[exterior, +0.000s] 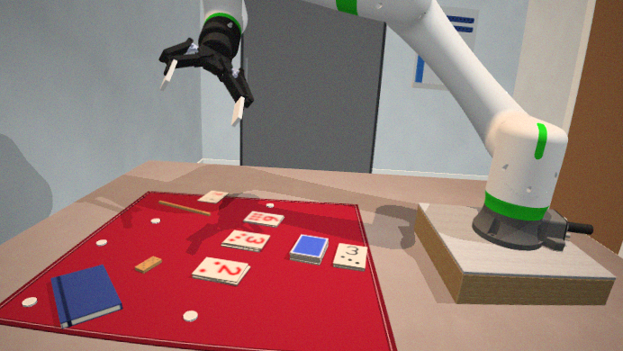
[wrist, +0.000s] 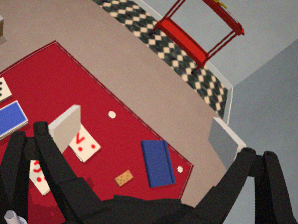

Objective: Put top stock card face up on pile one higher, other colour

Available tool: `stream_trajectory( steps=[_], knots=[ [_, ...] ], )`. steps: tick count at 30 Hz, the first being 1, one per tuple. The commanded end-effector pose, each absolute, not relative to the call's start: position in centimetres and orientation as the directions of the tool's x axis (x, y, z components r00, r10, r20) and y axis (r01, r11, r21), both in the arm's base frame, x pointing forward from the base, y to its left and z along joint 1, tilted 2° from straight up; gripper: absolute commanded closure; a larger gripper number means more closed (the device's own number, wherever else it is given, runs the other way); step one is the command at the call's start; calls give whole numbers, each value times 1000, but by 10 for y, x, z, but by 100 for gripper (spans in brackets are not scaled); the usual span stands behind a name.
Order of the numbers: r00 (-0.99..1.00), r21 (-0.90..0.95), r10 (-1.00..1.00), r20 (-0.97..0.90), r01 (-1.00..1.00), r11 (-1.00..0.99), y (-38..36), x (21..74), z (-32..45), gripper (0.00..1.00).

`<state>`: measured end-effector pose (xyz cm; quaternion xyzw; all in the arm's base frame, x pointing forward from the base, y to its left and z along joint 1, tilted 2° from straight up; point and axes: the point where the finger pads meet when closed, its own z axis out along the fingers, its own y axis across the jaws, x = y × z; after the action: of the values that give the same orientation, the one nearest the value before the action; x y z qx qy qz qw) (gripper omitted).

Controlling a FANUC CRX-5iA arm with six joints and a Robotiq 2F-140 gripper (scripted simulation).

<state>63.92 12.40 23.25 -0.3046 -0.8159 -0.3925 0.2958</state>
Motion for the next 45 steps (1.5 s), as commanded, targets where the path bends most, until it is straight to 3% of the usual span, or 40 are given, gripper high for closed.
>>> stream_trajectory(
  steps=[1, 20, 34, 45],
  knots=[
    [-640, 461, 265, 721, 729, 506, 124, 639, 233, 0],
    [-630, 448, 277, 725, 738, 505, 125, 638, 231, 0],
    [-321, 74, 650, 689, 923, 377, 149, 585, 162, 0],
    [-71, -132, 922, 381, 983, 130, 116, 499, 88, 0]
  ],
)
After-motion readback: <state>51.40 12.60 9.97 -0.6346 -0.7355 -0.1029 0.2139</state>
